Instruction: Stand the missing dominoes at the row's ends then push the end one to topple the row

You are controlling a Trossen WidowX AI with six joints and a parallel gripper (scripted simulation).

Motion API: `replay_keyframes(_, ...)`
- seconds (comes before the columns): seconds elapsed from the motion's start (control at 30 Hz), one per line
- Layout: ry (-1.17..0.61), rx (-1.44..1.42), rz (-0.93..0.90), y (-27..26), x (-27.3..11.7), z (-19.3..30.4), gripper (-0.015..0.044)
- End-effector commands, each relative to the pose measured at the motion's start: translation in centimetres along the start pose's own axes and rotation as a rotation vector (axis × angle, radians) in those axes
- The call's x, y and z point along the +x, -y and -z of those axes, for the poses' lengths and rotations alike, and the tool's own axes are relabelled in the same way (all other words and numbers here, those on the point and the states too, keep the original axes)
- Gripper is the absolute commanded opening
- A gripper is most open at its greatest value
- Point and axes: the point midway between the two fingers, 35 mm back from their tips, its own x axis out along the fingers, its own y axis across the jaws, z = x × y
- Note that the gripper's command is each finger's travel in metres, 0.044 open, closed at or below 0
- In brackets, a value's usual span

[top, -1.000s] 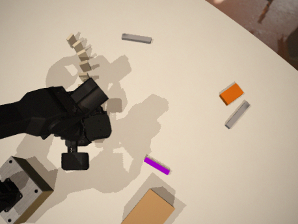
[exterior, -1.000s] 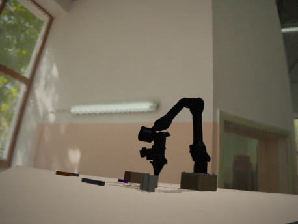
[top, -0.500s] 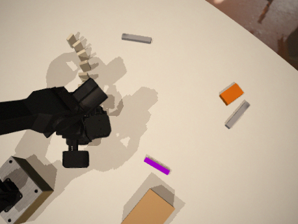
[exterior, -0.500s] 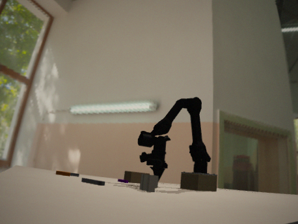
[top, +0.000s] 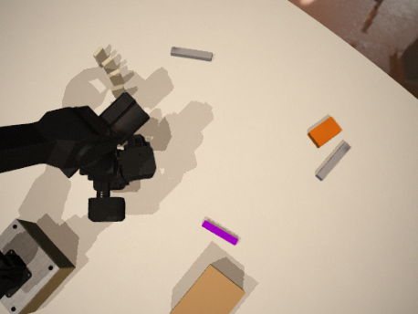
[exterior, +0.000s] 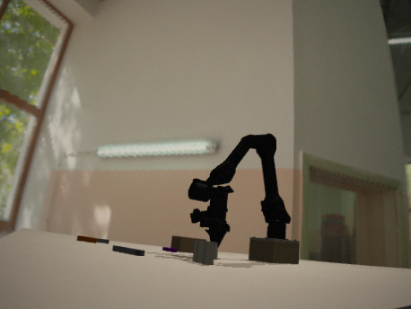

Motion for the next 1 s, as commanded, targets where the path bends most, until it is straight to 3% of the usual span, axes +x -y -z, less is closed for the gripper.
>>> replay_keyframes(0.0, -0.001, 0.016, -0.002, 0.0, -0.4, -0.2, 0.0000)
replay_keyframes(0.27, -0.002, 0.005, -0.003, -2.5, -5.9, 0.1, 0.0000)
replay_keyframes(0.97, -0.002, 0.003, -0.002, -2.5, -6.0, 0.1, 0.0000)
